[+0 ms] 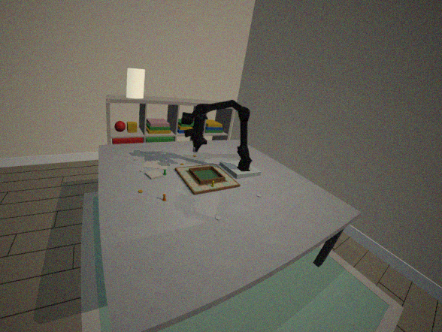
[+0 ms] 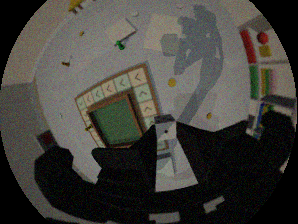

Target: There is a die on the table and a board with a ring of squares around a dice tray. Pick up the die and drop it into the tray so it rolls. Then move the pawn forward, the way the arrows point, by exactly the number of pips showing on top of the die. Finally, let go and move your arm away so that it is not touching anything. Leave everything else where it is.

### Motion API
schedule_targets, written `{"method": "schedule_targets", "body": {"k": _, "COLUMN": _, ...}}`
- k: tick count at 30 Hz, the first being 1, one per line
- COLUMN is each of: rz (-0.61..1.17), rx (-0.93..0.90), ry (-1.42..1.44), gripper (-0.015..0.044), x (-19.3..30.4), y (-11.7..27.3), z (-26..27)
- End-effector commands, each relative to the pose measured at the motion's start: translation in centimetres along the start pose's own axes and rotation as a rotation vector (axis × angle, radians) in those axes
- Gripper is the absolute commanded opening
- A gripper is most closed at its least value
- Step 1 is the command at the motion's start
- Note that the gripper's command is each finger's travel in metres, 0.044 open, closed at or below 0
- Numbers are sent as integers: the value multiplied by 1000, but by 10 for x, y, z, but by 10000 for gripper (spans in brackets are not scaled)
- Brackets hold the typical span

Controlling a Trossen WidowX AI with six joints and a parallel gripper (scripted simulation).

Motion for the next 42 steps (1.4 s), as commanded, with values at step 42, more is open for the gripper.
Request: {"method": "schedule_targets", "body": {"k": 42, "rz": -473, "rx": -131, "ry": 124, "gripper": 0, "x": 56, "y": -35, "z": 129}}
Point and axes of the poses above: the point midway between the two fingers, 35 mm back from their tips, its own y axis back along the fingers, its own z axis across the jaws, x = y × z, the point moved 1 cm from there along y, back along the fingers, and after that the axes turned 10 degrees about -y, right-handed, at the moved point
